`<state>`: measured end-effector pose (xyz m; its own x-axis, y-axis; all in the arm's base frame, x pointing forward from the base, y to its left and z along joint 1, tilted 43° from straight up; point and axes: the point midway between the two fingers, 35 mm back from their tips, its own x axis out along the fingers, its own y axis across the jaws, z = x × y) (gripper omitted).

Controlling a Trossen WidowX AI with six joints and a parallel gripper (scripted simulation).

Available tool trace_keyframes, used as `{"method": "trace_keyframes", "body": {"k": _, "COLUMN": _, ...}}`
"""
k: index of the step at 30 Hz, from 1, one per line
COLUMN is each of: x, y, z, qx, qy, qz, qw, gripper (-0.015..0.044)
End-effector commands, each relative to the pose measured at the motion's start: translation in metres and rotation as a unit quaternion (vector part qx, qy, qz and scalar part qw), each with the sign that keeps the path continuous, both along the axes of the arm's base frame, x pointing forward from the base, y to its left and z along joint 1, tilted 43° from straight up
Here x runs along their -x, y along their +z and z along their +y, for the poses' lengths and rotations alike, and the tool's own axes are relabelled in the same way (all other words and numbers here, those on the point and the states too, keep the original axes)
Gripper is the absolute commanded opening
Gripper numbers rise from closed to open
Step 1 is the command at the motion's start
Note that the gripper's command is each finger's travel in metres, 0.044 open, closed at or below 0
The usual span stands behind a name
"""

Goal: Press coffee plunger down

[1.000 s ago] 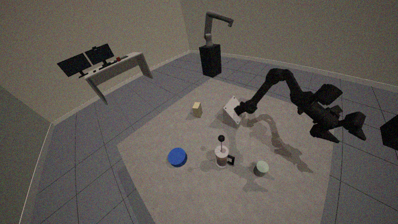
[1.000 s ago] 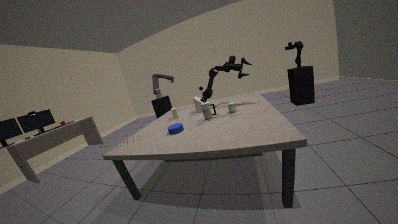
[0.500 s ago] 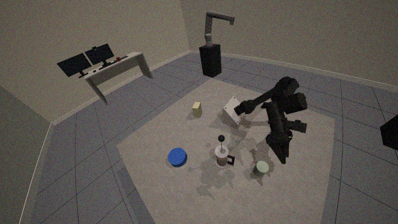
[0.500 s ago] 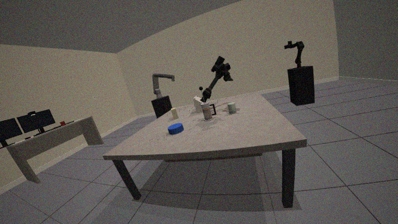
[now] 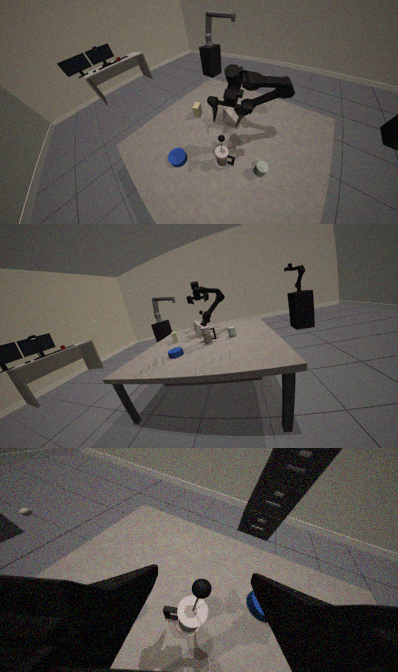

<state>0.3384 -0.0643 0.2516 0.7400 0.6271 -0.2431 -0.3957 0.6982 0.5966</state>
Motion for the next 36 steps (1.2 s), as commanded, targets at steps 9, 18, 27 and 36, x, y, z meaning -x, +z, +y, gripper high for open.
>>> {"method": "trace_keyframes", "body": {"k": 9, "x": 0.010, "y": -0.045, "z": 0.027, "qx": -0.029, "qy": -0.016, "qz": 0.024, "qw": 0.999, "gripper": 0.0440}}
{"method": "trace_keyframes", "body": {"k": 18, "x": 0.007, "y": -0.051, "z": 0.034, "qx": -0.029, "qy": -0.016, "qz": 0.025, "qw": 0.999, "gripper": 0.0440}}
{"method": "trace_keyframes", "body": {"k": 27, "x": -0.004, "y": -0.055, "z": 0.042, "qx": -0.028, "qy": -0.016, "qz": 0.026, "qw": 0.999, "gripper": 0.0440}}
{"method": "trace_keyframes", "body": {"k": 36, "x": -0.015, "y": -0.058, "z": 0.052, "qx": -0.029, "qy": -0.017, "qz": 0.024, "qw": 0.999, "gripper": 0.0440}}
